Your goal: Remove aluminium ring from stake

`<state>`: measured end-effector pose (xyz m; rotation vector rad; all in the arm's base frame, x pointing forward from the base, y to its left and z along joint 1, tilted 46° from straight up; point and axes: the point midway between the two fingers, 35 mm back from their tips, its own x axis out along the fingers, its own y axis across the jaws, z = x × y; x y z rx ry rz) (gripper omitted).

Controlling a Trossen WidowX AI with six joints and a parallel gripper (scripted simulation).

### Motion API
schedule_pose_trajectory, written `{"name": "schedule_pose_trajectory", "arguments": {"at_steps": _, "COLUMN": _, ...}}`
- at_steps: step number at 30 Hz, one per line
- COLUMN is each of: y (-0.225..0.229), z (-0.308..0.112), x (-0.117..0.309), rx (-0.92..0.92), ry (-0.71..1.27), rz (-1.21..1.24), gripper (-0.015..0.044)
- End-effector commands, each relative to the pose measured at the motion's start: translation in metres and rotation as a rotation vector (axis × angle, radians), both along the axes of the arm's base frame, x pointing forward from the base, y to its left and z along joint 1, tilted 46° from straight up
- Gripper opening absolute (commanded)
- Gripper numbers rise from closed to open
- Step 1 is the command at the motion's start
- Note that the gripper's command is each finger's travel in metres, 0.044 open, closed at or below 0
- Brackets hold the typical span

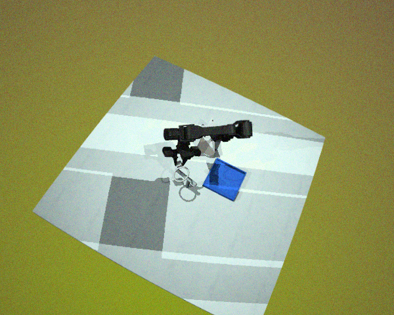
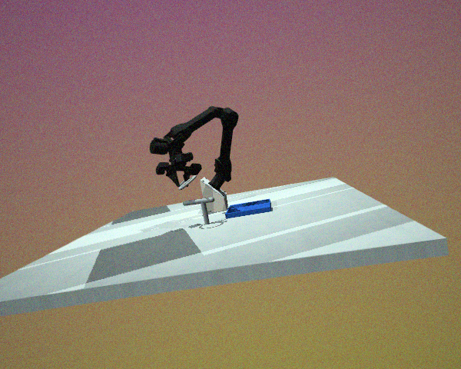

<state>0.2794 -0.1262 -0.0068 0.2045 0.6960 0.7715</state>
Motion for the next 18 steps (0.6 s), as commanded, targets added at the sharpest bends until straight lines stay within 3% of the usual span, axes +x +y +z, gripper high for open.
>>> {"name": "schedule_pose_trajectory", "arguments": {"at_steps": 1, "y": 0.002, "z": 0.007, "x": -0.003, "rx": -0.069, "ry": -0.097, "rz": 0.025, "gripper": 0.0000}}
{"name": "schedule_pose_trajectory", "arguments": {"at_steps": 18, "y": 0.022, "z": 0.015, "x": -0.022, "rx": -0.309, "ry": -0.383, "rz": 0.142, "gripper": 0.0000}}
